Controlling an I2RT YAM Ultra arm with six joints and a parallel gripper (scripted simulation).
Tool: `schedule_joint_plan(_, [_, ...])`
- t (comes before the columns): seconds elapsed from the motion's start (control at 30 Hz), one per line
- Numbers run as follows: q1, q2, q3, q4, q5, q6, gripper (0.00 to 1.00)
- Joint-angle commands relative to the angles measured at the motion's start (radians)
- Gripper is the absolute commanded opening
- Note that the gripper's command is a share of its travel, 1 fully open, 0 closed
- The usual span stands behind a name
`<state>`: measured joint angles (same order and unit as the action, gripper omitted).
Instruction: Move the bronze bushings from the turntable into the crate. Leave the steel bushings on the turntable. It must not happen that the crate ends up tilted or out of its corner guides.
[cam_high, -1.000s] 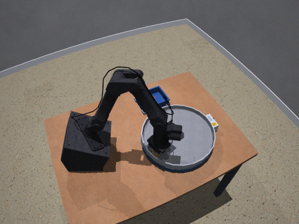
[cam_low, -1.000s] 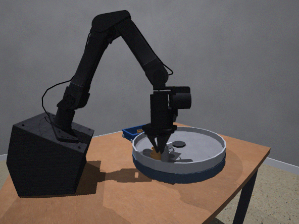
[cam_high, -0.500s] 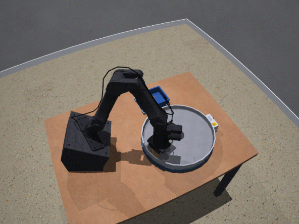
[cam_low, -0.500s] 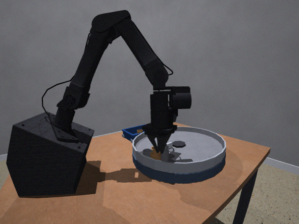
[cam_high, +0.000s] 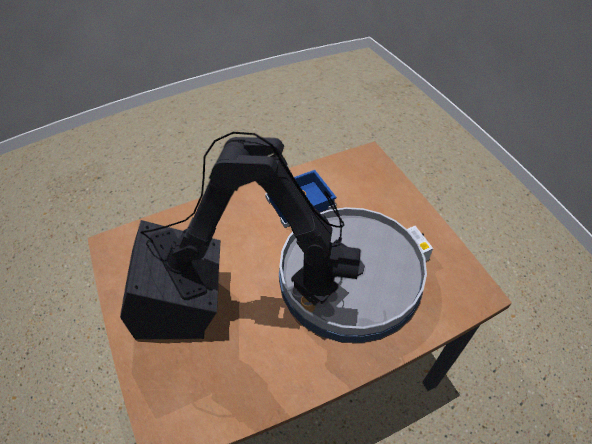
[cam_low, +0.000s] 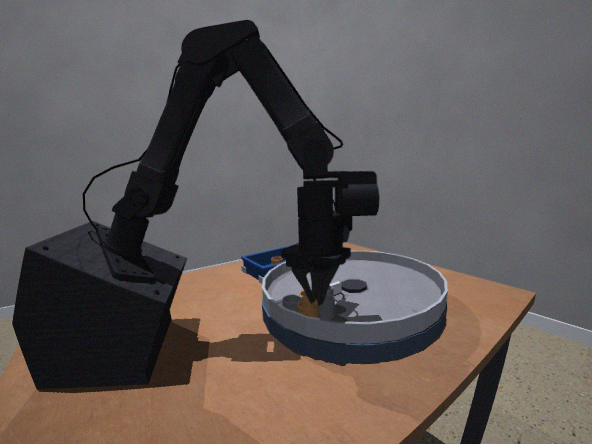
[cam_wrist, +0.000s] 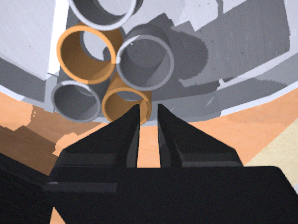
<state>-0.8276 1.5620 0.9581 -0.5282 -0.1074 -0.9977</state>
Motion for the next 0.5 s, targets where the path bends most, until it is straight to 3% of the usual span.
schedule_joint_plan(0.0, [-0.013, -0.03, -0.008, 0.012, -0.011, 0.001, 0.15])
schedule_joint_plan(0.47, [-0.013, -0.036, -0.034, 0.023, -0.012, -0.005, 0.15])
